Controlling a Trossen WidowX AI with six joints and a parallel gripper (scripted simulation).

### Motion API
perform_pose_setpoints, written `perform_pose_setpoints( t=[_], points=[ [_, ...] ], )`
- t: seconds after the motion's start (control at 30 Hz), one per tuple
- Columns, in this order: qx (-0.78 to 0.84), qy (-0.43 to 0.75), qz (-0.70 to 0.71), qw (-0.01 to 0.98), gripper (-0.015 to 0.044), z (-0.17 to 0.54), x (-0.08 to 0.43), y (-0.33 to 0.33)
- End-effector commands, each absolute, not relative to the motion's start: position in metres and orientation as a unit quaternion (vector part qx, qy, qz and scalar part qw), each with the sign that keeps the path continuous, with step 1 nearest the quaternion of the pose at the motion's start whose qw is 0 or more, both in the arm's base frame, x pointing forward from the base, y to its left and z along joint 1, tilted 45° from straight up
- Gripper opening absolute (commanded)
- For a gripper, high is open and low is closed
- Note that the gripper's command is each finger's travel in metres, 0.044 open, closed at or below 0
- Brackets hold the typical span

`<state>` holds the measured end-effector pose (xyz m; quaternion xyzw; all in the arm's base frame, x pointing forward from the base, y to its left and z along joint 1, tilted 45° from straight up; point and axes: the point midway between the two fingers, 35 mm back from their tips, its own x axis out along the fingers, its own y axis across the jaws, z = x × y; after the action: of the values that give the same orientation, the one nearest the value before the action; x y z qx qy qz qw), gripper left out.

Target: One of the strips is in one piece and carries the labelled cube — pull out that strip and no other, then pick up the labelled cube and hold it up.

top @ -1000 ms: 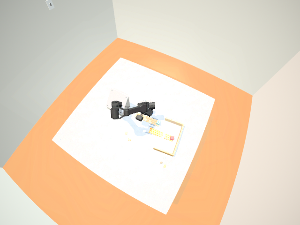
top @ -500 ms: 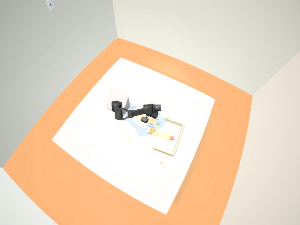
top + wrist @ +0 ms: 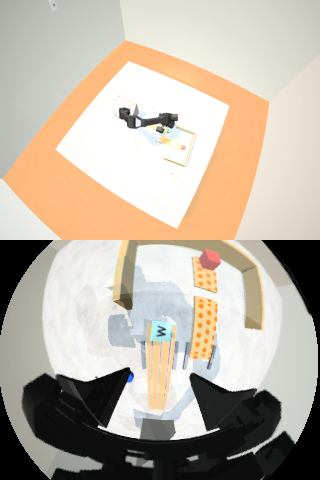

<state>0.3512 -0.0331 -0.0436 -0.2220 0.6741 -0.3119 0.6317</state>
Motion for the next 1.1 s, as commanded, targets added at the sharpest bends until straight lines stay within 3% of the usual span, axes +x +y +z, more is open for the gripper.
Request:
perform_pose_setpoints(
  t=[0.0, 0.4, 0.63, 1.07],
  points=[
    [-0.225, 0.674, -0.312, 0.631, 0.044, -0.044, 0.367, -0.034],
    [-0.224, 0.674, -0.312, 0.631, 0.044, -0.043, 0.407, -0.036],
    [-0.224, 0.674, -0.312, 0.632, 0.0256, -0.05, 0.407, -0.042],
    [-0.224, 0.673, -0.312, 0.632, 0.025, -0.065, 0.405, -0.057]
  ],
)
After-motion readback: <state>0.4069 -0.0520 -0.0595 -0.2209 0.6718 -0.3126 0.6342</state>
